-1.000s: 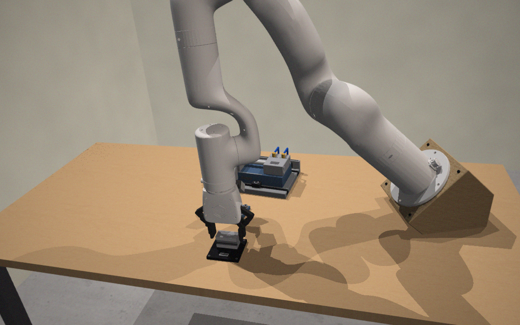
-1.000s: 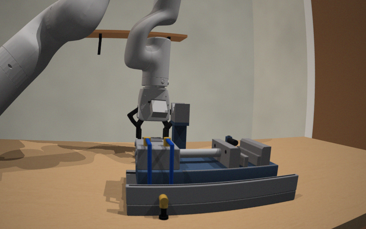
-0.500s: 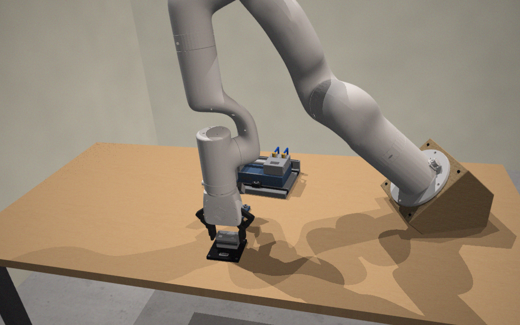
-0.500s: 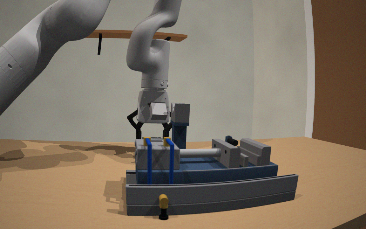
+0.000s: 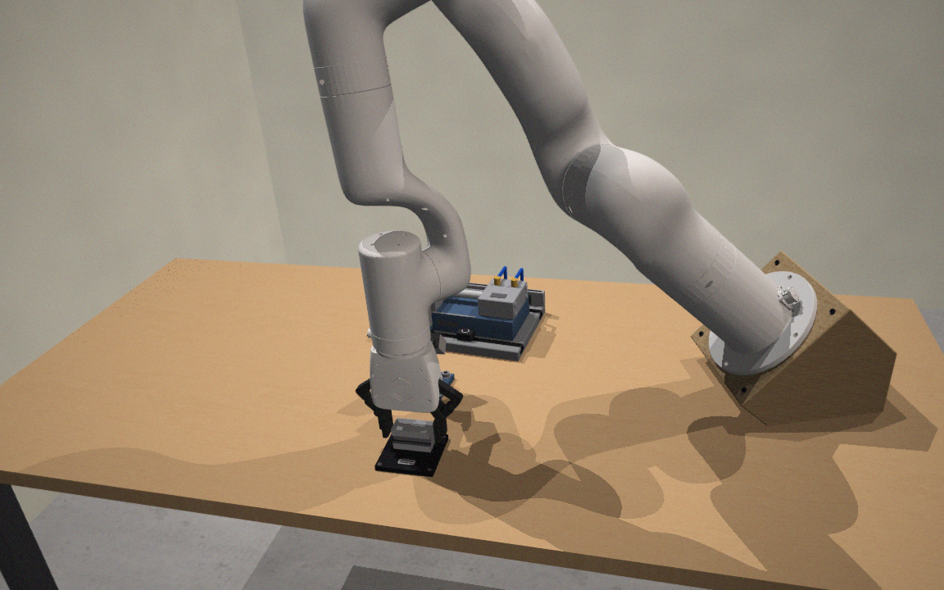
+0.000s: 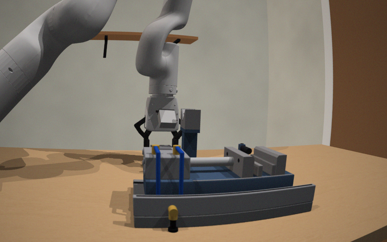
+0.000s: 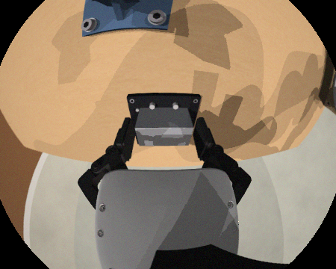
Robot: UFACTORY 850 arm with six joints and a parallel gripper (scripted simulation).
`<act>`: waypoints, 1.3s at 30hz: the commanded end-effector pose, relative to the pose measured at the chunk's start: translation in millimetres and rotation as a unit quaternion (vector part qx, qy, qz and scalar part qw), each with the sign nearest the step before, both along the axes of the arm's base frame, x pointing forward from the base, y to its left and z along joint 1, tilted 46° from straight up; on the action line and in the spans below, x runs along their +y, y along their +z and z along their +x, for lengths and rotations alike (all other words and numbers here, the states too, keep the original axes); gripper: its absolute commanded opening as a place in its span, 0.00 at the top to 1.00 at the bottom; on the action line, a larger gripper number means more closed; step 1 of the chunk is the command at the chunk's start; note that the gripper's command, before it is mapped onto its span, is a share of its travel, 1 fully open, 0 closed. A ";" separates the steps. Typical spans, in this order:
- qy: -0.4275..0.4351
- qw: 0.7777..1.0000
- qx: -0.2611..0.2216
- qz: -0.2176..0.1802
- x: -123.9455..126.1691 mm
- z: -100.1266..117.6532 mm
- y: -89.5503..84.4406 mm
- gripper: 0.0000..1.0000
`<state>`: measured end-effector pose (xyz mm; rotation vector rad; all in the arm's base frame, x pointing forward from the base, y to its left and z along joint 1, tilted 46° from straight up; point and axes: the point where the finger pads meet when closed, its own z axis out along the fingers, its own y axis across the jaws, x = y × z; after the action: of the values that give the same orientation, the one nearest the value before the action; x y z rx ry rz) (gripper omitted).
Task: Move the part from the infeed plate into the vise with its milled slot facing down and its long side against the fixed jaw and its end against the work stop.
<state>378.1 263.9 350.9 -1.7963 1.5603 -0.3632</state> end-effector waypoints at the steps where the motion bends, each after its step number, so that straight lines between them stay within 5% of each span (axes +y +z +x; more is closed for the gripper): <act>1: 0.001 1.000 -0.002 0.002 0.3 0.5 0.1 0.11; 19: 0.001 1.000 -0.002 0.002 0.3 0.5 0.1 0.11; 20: 0.001 1.000 -0.002 0.002 0.3 0.5 0.1 1.00; 39: 0.001 1.000 -0.002 0.002 0.3 0.5 0.1 1.00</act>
<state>378.5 264.0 350.5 -1.7936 1.5569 -0.3626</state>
